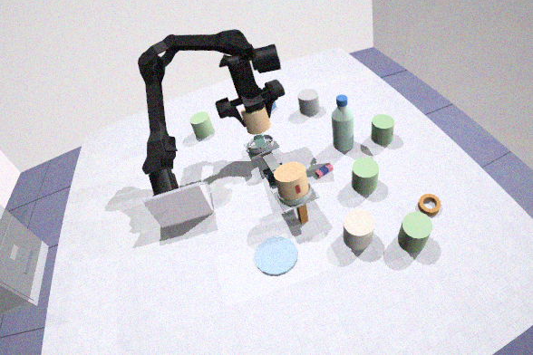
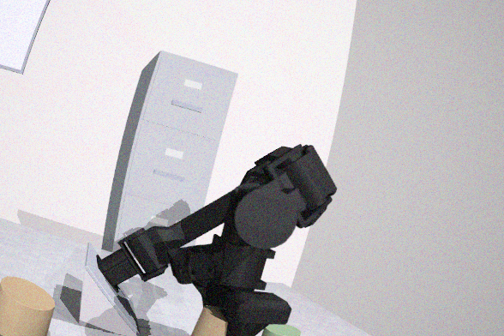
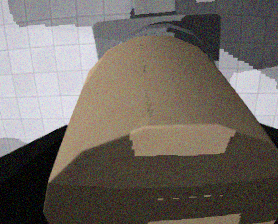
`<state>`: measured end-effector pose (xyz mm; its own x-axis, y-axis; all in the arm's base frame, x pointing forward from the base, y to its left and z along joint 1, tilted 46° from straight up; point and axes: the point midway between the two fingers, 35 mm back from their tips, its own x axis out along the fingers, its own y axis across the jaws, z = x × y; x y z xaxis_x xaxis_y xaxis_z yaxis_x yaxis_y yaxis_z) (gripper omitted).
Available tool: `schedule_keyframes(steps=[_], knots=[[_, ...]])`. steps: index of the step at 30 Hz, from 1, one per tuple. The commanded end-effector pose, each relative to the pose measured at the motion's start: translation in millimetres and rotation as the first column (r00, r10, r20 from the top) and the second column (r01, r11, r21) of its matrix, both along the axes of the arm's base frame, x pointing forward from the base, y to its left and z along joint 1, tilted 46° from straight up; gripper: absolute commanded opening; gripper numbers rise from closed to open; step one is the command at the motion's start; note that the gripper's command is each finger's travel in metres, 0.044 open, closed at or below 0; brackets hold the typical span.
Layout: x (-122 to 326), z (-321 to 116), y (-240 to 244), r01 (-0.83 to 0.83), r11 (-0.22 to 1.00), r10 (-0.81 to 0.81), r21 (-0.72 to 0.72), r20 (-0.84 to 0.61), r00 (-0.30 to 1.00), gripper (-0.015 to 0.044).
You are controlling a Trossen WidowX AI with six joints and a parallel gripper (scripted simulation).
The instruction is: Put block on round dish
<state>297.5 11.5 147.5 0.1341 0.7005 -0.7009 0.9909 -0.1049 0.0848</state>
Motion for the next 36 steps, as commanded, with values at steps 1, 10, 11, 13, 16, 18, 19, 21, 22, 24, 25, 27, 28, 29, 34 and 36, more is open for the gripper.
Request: schedule_keyframes(steps=[1,10,11,13,16,18,19,21,22,24,25,27,28,29,34,36], knots=[[0,4,-5,0.005,1.0,-0.005,-0.007,0.005,1.0,0.0],[-2,12,-13,0.018,1.0,-0.018,-0.007,0.002,1.0,0.0],[-2,13,-14,0.019,1.0,-0.019,-0.007,0.002,1.0,0.0],[-3,15,-16,0.022,1.0,-0.022,-0.007,0.001,1.0,0.0],[-3,18,-19,0.026,1.0,-0.026,-0.007,0.0,1.0,0.0],[-4,20,-20,0.029,1.0,-0.029,-0.008,0.0,1.0,0.0],[-4,17,-17,0.026,1.0,-0.026,-0.001,-0.005,1.0,0.0],[-4,17,-17,0.026,1.0,-0.026,-0.001,-0.005,1.0,0.0],[-4,17,-17,0.026,1.0,-0.026,-0.001,-0.005,1.0,0.0],[-4,17,-17,0.026,1.0,-0.026,-0.001,-0.005,1.0,0.0],[-4,17,-17,0.026,1.0,-0.026,-0.001,-0.005,1.0,0.0],[-4,17,-17,0.026,1.0,-0.026,-0.001,-0.005,1.0,0.0],[-4,17,-17,0.026,1.0,-0.026,-0.001,-0.005,1.0,0.0],[-4,17,-17,0.026,1.0,-0.026,-0.001,-0.005,1.0,0.0],[-4,17,-17,0.026,1.0,-0.026,-0.001,-0.005,1.0,0.0],[-4,17,-17,0.026,1.0,-0.026,-0.001,-0.005,1.0,0.0]])
